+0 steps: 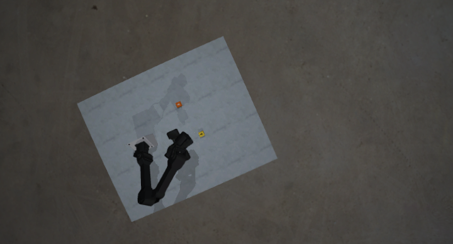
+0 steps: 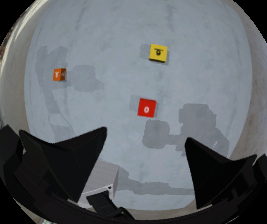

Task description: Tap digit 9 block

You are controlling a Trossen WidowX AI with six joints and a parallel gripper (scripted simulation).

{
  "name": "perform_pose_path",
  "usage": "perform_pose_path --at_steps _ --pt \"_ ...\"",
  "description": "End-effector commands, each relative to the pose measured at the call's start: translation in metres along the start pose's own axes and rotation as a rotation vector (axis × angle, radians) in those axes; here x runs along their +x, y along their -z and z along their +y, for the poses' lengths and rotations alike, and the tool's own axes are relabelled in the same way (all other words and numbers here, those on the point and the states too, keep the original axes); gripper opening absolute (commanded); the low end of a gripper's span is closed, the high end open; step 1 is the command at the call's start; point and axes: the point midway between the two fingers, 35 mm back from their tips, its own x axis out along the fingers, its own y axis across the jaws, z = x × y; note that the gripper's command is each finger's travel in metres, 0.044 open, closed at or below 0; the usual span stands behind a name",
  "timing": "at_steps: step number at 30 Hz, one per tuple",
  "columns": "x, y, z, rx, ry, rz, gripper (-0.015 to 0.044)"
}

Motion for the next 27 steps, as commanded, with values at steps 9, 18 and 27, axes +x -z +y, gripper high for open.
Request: perform_pose_path --at_steps 9,18,27 --pt "0.007 0.007 -0.007 0.007 0.034 0.039 0.0400" --pt "0.007 0.007 -0.007 0.007 0.034 0.039 0.0400" --pt "0.001 -0.025 0.042 0.006 0.019 0.035 0.0400"
